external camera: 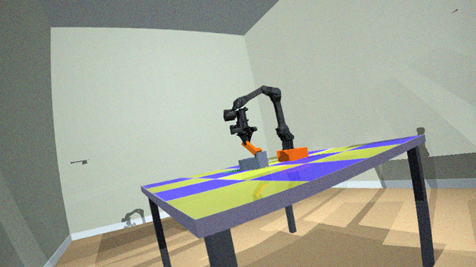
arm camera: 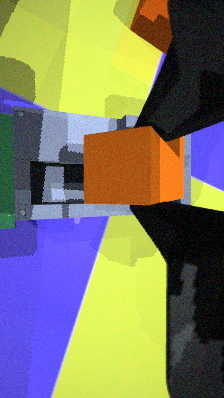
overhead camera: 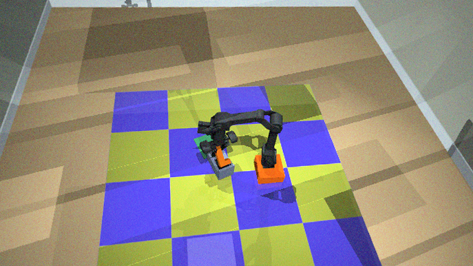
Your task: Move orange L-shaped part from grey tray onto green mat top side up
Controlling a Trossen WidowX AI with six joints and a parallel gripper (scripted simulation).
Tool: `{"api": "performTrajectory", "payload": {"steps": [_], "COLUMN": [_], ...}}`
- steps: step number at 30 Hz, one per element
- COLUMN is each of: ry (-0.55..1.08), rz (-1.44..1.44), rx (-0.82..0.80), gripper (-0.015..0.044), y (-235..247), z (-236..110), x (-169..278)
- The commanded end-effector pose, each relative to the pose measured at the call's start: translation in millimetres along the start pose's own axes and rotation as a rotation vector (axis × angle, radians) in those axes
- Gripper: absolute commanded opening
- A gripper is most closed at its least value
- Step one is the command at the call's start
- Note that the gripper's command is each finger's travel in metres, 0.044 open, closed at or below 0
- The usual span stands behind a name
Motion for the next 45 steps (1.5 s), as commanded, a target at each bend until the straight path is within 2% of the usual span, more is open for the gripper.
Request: {"api": "performTrajectory", "payload": {"steps": [1, 10, 45], "ry": [0.001, 0.001, -0.011], "rz": [-0.004, -0.004, -0.003], "rx": [-0.006, -0.006, -0.005], "gripper": [0.0000, 0.0000, 0.0000], "y": [0, 0, -14], "z": [-9, -9, -9], "x": [0, -7, -161]}}
Point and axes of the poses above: the point midway between the two fingers, 35 mm back from their tips, its own z axis out along the fingers, its own y axis across the jaws, x = y × z, the point moved 10 cm from there along -z, back along the fingers
